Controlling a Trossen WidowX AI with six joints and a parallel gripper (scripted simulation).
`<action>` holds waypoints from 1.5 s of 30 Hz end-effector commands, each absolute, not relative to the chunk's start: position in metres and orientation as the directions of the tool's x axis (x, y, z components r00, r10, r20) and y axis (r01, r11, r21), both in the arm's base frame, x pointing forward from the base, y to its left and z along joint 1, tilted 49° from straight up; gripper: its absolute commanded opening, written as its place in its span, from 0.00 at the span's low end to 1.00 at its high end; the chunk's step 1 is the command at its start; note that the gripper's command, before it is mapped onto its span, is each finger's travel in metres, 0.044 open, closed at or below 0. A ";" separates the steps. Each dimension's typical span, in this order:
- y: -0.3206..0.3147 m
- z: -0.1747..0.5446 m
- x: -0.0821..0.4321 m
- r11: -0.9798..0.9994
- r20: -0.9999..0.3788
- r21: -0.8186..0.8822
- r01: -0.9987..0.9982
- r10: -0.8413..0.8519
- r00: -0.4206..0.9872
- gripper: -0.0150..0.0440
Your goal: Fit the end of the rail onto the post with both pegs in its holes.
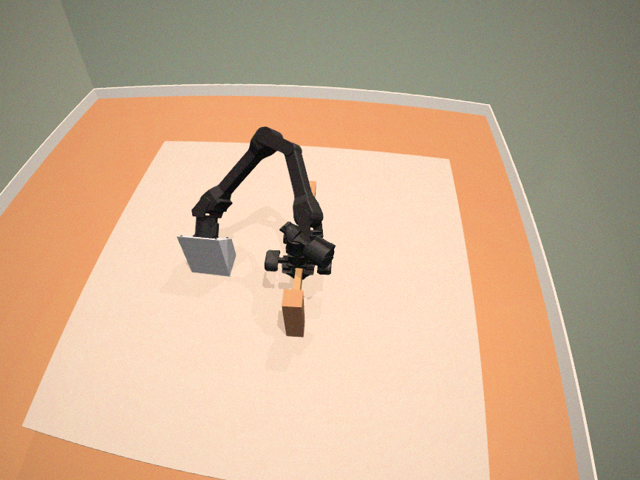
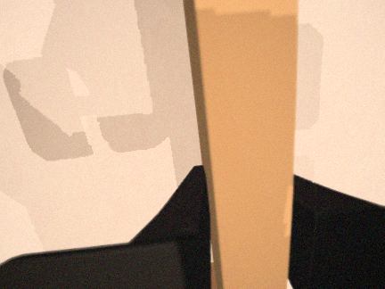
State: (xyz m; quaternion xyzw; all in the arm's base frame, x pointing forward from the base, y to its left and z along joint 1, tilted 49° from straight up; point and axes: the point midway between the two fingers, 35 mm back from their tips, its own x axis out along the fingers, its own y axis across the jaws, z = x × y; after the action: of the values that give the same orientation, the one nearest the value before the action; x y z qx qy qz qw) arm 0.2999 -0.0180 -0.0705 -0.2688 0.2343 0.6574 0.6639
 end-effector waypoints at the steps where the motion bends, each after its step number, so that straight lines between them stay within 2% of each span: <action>1: -0.022 -0.072 0.302 -0.004 -0.668 -0.054 -0.999 0.743 0.034 0.25; 45: -0.031 -0.081 0.303 -0.004 -0.669 -0.055 -0.998 0.743 0.034 0.25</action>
State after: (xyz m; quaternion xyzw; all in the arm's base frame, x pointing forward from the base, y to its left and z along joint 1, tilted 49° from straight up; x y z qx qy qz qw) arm 0.3010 -0.0265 -0.0802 -0.2686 0.2346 0.6574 0.6639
